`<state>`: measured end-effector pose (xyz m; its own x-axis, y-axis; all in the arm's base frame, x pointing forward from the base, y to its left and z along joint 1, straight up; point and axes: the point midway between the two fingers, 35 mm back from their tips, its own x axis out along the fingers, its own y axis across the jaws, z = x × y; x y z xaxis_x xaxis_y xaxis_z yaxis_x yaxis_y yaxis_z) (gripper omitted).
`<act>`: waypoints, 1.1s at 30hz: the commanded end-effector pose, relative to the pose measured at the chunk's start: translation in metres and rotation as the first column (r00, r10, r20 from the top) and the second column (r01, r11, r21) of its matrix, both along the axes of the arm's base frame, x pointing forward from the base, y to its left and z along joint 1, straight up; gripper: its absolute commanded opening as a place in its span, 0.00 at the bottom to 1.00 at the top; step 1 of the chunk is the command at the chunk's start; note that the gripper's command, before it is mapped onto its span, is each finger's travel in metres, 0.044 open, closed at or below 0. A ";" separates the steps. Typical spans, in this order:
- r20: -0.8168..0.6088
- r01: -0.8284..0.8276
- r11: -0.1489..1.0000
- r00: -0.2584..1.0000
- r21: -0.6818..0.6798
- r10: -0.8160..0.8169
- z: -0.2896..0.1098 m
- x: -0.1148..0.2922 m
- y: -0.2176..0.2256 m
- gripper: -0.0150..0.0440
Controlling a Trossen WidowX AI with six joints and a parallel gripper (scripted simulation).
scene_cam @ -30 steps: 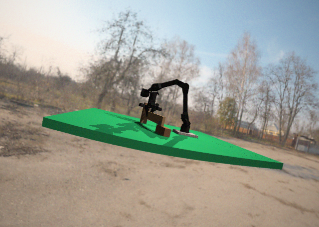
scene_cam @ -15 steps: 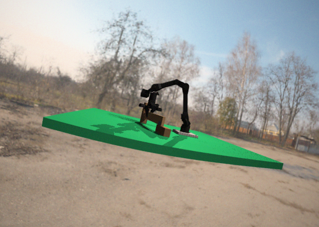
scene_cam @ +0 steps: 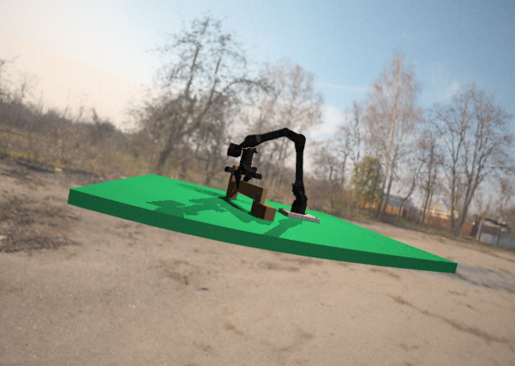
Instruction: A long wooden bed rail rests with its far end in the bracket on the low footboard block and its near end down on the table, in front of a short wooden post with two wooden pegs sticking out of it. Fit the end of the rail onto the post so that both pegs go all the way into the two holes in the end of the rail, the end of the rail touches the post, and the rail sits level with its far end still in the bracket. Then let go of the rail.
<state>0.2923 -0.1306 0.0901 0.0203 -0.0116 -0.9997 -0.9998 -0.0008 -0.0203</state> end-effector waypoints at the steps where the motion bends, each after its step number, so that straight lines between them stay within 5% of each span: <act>1: 0.007 0.000 1.000 1.000 -0.001 0.000 0.001 0.001 0.000 0.25; 33: 0.007 0.000 1.000 1.000 -0.001 0.000 0.002 0.001 -0.001 0.25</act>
<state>0.2926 -0.1306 0.0895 0.0227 -0.0108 -0.9997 -0.9997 -0.0016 -0.0227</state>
